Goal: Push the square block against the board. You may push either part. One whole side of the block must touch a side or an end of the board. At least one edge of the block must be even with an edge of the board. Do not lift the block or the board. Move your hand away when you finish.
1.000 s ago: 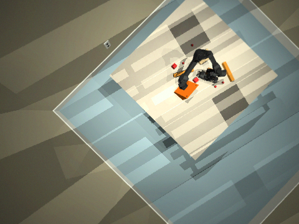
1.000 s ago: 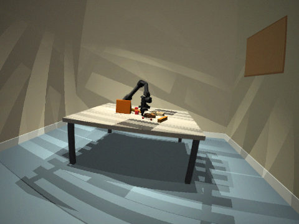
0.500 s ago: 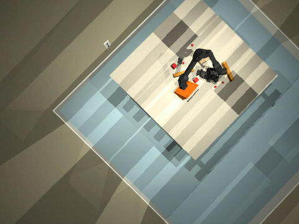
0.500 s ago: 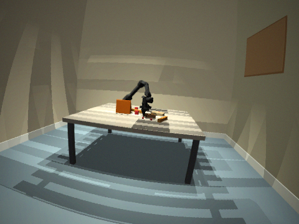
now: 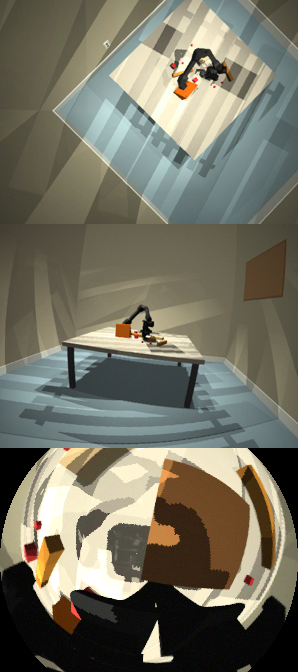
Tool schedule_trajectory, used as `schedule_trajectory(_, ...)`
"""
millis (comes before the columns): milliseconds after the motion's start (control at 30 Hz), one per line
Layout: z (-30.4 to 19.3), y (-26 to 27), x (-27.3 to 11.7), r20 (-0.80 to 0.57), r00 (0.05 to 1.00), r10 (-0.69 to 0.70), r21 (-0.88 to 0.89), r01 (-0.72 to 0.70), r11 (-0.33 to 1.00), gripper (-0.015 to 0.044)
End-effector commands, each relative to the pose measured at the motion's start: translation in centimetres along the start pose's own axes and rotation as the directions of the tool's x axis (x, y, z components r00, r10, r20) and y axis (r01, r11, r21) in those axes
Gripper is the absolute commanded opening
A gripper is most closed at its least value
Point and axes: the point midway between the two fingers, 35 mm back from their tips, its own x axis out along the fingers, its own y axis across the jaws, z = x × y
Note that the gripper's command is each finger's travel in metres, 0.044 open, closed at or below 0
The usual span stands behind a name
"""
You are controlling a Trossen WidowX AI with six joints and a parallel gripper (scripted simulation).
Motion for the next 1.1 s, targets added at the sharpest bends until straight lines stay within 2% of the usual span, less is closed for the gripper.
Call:
schedule_trajectory(0, 0.8, -0.1, -0.1, 0.006, 1.0, -0.001, -0.001, 0.001, 1.0, 0.0)
schedule_trajectory(1067, 3.9, -0.5, -0.1, 0.007, 1.0, -0.001, -0.001, 0.001, 1.0, 0.0)
